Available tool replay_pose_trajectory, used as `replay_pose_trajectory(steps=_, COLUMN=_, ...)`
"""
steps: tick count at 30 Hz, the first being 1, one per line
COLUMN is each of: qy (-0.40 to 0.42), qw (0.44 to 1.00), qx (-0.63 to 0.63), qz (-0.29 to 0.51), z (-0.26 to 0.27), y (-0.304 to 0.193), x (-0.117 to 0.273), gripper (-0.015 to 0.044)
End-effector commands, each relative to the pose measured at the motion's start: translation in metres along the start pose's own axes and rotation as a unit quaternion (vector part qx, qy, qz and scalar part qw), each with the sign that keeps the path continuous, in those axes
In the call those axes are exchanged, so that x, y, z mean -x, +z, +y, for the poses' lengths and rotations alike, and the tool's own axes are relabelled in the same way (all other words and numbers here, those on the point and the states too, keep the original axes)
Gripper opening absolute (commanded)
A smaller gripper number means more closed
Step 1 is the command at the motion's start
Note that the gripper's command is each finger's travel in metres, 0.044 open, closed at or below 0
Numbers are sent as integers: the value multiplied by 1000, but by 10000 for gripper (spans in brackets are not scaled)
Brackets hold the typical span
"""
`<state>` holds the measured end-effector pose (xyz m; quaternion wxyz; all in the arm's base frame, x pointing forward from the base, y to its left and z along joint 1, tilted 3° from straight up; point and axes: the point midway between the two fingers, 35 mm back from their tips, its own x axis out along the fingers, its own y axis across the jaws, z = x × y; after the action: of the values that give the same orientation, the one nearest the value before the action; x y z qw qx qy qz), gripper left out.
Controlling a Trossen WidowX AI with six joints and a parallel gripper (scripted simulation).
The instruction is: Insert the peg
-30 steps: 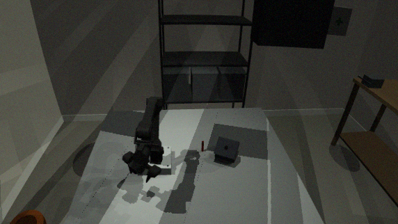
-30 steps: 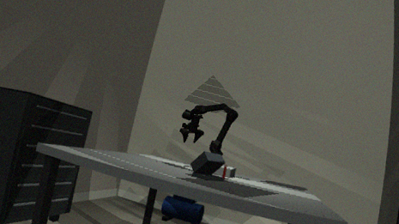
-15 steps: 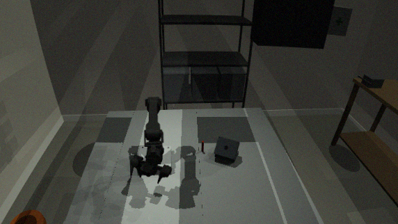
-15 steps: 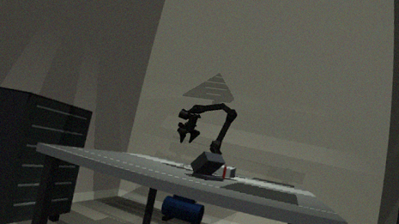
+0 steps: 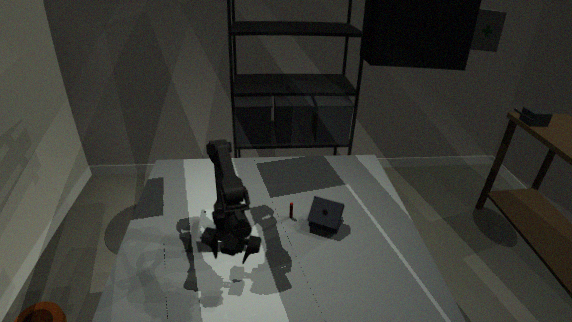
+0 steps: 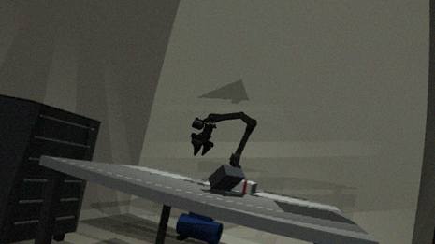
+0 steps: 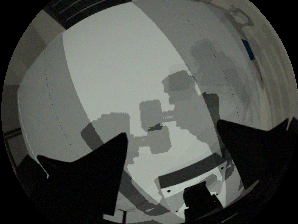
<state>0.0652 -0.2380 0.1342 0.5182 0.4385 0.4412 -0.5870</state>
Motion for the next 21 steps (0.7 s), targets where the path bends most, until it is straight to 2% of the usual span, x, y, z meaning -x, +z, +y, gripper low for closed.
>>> replay_pose_trajectory(steps=1, qy=8, qw=1000, qx=18, qz=3, z=14, y=-3, x=0, gripper=440)
replay_pose_trajectory(steps=21, qy=41, qw=992, qx=117, qz=6, z=76, y=-27, x=7, gripper=440)
